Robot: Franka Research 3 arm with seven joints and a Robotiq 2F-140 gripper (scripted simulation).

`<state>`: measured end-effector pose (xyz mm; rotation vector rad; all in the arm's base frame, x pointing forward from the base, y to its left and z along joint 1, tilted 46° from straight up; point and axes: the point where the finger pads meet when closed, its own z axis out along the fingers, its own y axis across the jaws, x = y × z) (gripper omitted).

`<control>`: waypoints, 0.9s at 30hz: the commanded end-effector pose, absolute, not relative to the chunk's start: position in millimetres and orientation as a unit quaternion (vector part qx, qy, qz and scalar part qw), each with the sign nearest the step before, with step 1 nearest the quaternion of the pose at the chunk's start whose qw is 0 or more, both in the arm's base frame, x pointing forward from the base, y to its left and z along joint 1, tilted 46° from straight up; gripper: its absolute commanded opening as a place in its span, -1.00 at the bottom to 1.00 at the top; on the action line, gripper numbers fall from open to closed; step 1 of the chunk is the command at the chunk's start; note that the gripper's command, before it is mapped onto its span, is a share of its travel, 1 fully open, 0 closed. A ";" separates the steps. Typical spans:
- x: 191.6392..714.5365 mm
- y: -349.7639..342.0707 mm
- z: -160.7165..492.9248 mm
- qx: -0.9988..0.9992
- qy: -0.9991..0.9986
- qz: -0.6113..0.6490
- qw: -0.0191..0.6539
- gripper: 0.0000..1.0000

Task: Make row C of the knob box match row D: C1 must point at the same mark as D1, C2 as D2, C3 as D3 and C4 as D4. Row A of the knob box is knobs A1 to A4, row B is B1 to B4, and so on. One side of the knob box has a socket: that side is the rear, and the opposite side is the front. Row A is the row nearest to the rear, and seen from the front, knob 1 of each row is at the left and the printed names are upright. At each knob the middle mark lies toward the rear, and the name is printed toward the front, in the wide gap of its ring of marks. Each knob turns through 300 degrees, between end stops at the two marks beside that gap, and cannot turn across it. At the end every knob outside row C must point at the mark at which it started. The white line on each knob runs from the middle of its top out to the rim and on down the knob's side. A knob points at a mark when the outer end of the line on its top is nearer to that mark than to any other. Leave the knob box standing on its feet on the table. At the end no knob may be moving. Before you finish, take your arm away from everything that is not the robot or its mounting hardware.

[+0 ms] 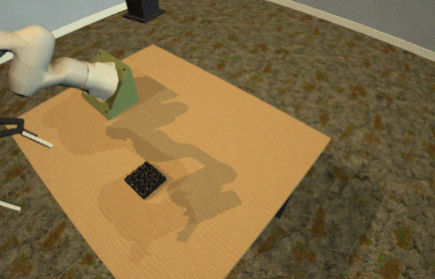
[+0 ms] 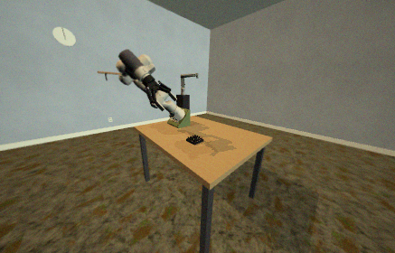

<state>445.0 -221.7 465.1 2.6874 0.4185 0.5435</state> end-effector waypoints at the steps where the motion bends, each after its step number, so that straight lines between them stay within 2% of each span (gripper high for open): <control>1: 445.1 -221.6 465.1 0.953 0.148 0.193 0.183 1.00; 19: 445.5 -221.9 462.1 0.954 0.145 0.189 0.184 1.00; 27: 450.3 -229.4 391.0 0.967 0.077 0.100 0.220 1.00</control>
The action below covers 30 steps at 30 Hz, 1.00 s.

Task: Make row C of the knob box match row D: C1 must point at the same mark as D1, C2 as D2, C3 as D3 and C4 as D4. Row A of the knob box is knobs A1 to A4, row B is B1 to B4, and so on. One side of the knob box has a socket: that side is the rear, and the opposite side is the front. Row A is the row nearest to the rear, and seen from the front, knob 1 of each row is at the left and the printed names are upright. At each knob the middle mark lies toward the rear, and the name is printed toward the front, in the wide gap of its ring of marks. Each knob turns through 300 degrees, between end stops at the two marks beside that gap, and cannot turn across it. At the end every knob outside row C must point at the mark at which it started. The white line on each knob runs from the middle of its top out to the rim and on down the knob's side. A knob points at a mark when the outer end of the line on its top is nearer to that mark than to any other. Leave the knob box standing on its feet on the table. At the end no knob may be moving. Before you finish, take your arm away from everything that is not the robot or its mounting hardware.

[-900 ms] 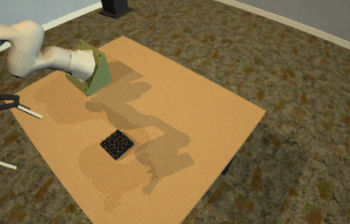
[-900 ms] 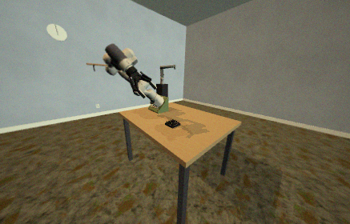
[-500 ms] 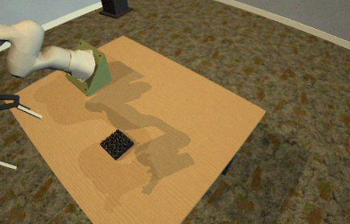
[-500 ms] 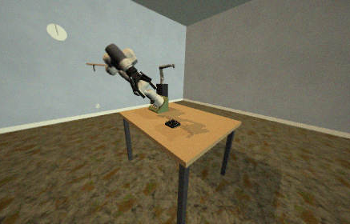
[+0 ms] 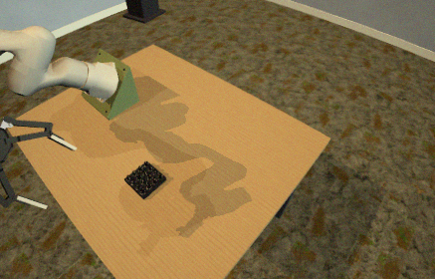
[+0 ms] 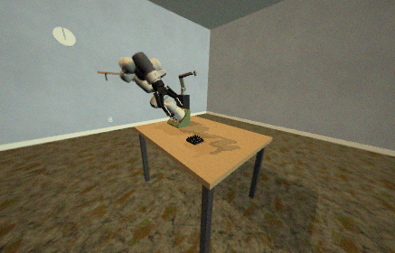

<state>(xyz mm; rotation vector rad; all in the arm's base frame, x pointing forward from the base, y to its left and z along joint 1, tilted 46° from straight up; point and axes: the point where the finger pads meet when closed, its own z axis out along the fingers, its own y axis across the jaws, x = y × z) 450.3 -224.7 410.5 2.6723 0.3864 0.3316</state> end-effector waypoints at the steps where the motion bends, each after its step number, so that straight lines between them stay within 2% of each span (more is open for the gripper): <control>1: 450.3 -230.4 381.9 0.968 0.069 0.089 0.226 1.00; 7: 450.3 -230.5 381.5 0.968 0.069 0.089 0.226 1.00; 8: 449.7 -233.4 353.0 0.967 0.043 0.058 0.243 1.00; 14: 449.7 -233.5 352.5 0.967 0.043 0.058 0.244 1.00; 15: 447.9 -236.2 322.6 0.964 0.018 0.029 0.263 1.00; 24: 447.8 -236.3 321.3 0.964 0.017 0.028 0.264 1.00; 25: 445.0 -238.3 290.4 0.958 -0.006 0.002 0.285 1.00; 30: 444.9 -238.3 289.1 0.958 -0.007 0.001 0.286 1.00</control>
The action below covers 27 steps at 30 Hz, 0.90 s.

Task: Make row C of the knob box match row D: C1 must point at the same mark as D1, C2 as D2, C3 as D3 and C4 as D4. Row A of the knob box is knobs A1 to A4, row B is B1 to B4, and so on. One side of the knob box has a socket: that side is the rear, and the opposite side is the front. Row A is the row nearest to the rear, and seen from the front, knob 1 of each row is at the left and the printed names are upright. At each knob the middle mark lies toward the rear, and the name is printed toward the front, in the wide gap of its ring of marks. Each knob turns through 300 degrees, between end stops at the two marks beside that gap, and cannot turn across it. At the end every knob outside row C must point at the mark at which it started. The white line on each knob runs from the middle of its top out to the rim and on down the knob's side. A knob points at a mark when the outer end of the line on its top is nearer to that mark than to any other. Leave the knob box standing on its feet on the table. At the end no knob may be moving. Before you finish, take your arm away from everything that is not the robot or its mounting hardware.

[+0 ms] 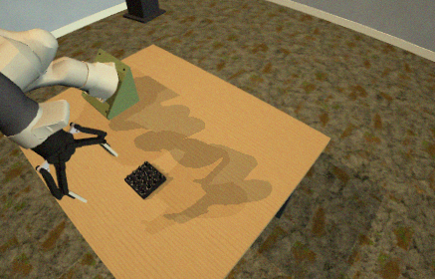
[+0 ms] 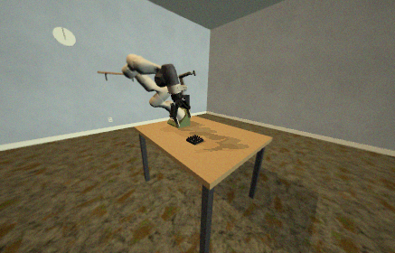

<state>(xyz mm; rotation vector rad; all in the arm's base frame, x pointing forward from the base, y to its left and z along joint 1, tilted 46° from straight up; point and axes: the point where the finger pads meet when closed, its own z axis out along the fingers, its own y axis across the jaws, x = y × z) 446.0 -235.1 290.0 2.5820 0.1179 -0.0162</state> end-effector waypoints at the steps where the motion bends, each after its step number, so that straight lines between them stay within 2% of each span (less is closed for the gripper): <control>1: 444.9 -238.3 289.1 0.958 -0.007 0.001 0.286 1.00; 24: 444.9 -238.3 289.1 0.958 -0.007 0.001 0.286 1.00; 25: 441.3 -239.1 258.5 0.951 -0.028 -0.019 0.307 1.00; 27: 441.1 -239.1 257.2 0.951 -0.029 -0.020 0.308 1.00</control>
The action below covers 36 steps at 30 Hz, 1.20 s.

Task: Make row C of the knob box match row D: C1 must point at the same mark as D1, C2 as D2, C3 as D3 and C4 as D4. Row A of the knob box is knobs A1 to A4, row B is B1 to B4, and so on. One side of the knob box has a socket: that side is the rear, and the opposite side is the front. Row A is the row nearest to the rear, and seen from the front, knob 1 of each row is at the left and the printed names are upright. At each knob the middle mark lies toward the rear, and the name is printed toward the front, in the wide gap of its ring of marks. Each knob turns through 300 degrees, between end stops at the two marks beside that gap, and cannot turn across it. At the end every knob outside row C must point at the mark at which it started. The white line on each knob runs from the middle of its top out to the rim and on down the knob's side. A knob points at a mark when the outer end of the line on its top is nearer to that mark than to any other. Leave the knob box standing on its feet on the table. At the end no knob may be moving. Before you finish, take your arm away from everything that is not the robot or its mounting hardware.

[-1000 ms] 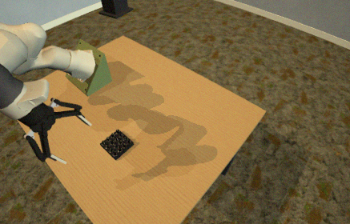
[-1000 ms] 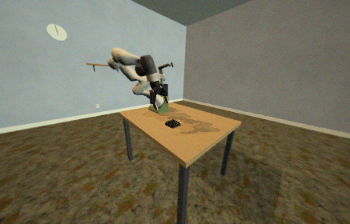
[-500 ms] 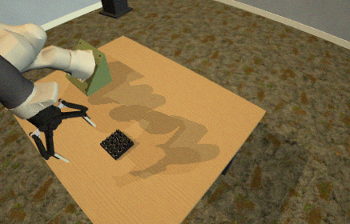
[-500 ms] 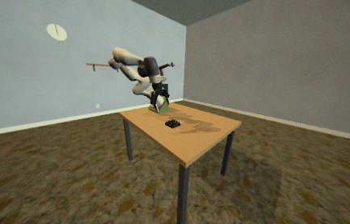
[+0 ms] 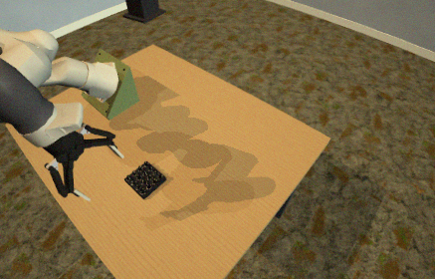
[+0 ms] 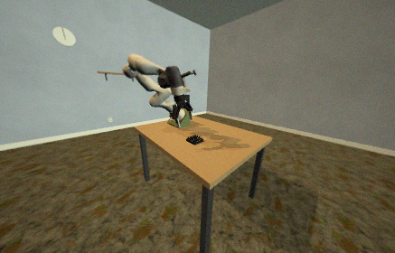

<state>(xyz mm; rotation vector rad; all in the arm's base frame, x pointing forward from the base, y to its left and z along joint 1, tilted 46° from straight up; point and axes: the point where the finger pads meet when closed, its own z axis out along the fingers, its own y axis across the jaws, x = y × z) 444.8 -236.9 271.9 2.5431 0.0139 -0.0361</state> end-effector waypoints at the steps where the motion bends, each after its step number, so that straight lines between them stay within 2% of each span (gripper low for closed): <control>1: 441.1 -239.1 257.2 0.951 -0.029 -0.020 0.308 1.00; 24: 441.1 -239.1 257.2 0.951 -0.029 -0.020 0.308 1.00; 25: 437.2 -238.4 227.9 0.943 -0.047 -0.034 0.328 1.00; 36: 437.0 -238.4 226.6 0.943 -0.047 -0.035 0.329 1.00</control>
